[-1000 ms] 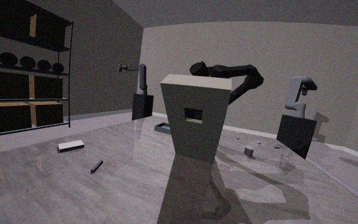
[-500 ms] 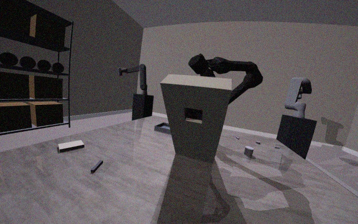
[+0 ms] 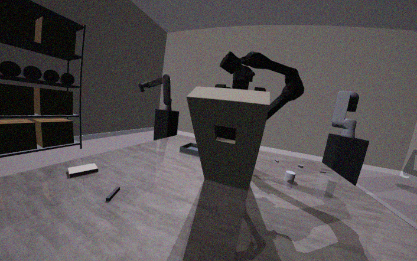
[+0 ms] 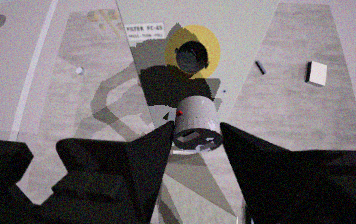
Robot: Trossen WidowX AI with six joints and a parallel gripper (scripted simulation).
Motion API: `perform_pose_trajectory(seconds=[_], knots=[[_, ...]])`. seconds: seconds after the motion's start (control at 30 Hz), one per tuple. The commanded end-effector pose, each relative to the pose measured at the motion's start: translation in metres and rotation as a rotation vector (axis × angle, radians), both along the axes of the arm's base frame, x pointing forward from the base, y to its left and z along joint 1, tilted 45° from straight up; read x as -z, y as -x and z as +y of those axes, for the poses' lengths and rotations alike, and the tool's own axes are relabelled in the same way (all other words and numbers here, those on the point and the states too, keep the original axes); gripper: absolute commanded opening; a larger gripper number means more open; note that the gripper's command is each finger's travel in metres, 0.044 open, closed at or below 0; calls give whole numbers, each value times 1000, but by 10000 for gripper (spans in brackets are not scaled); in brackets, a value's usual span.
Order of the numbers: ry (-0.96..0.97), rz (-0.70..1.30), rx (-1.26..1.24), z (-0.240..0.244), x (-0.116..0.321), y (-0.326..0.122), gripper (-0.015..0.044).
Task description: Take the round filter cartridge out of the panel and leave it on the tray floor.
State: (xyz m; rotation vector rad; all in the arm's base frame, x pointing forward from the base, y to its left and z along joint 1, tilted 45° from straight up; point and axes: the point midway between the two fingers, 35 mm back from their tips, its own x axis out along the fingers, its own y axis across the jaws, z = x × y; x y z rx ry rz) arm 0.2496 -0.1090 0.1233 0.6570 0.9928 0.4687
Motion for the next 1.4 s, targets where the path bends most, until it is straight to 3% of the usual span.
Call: perform_pose_trajectory(seconds=[0.0,0.63,1.37], knots=[[-1,0,-3,-10,4,0,0],[-3,27,13,-52,61,-5,0],[47,740,750,-158,179,106,0]])
